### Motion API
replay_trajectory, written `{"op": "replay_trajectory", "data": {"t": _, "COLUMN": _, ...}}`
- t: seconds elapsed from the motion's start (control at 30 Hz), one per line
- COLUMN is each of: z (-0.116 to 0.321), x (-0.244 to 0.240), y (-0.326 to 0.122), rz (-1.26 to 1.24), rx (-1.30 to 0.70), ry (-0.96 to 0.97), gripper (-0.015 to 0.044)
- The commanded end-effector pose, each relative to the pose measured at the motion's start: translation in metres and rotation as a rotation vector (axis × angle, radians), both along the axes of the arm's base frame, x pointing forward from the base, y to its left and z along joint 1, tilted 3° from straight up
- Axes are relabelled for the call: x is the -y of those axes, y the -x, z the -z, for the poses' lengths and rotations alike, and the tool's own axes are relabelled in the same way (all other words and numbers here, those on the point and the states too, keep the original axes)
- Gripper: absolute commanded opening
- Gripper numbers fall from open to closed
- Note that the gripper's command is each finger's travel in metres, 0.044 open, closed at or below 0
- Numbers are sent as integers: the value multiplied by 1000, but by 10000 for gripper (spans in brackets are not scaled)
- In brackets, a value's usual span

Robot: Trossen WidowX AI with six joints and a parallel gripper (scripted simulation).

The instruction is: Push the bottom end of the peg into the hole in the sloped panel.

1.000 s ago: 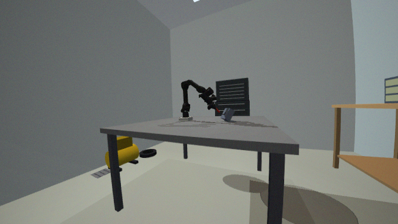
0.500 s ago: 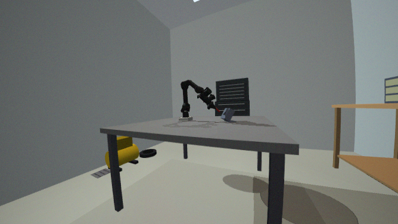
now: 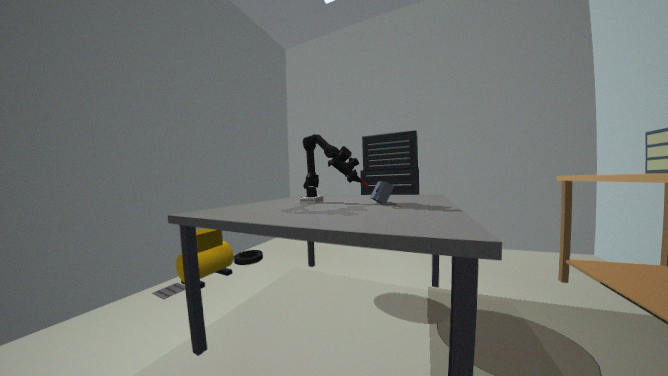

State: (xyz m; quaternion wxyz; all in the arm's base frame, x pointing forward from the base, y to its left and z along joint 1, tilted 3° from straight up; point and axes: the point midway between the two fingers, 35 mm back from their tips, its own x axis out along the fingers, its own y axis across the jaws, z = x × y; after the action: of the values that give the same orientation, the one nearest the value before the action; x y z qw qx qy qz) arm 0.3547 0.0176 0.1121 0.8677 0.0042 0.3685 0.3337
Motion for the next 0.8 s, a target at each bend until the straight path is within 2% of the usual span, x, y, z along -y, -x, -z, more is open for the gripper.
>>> {"op": "replay_trajectory", "data": {"t": 0.0, "z": 0, "x": 4, "y": 1, "rz": -15, "rx": 30, "ry": 6, "gripper": 0}}
{"op": "replay_trajectory", "data": {"t": 0.77, "z": -3, "x": 27, "y": -2, "rz": -72, "rx": 209, "ry": 65, "gripper": 0}}
